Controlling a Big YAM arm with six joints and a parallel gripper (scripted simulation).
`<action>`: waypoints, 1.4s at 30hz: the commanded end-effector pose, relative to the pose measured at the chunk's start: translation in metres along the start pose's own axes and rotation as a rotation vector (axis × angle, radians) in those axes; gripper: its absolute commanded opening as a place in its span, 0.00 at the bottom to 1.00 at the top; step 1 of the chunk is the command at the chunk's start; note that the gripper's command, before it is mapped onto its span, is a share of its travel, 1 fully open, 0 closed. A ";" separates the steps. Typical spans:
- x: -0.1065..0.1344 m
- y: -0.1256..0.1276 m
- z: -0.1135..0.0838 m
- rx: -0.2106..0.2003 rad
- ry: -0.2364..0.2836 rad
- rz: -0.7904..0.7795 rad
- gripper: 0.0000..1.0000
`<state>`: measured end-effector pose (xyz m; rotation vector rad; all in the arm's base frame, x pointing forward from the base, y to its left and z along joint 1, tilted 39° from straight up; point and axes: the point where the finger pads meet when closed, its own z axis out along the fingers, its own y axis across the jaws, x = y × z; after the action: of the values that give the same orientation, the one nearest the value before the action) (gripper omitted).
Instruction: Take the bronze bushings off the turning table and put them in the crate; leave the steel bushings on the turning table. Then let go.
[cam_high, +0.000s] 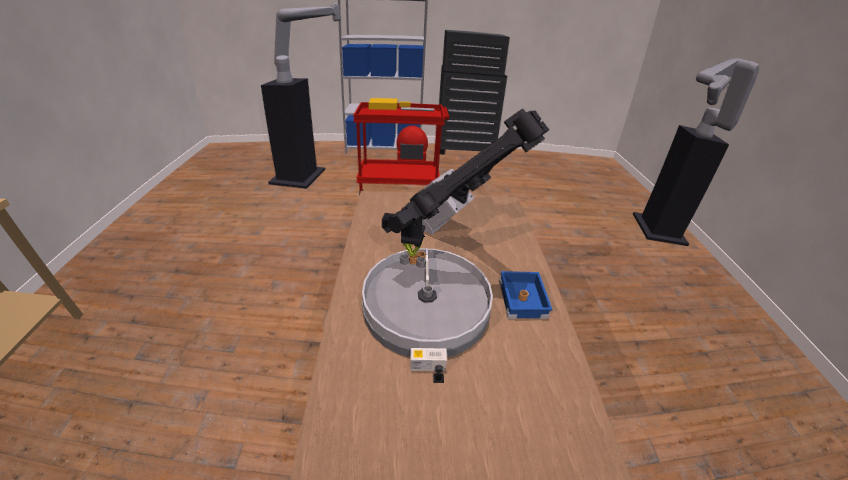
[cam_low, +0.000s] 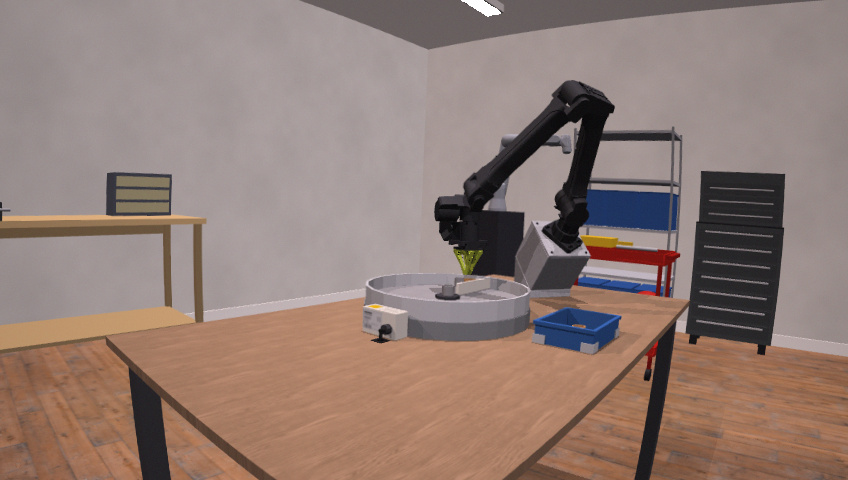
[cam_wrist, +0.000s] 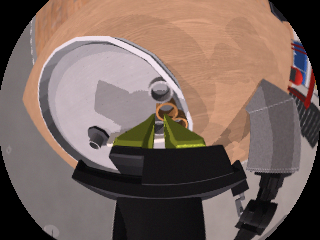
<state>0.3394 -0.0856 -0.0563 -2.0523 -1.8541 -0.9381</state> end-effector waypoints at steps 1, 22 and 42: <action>0.001 0.014 -0.010 -0.031 -0.015 -0.016 0.12; 0.004 0.016 -0.009 -0.027 -0.013 -0.023 0.12; 0.004 0.016 -0.009 -0.027 -0.013 -0.023 0.12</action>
<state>0.3394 -0.0853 -0.0563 -2.0536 -1.8513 -0.9371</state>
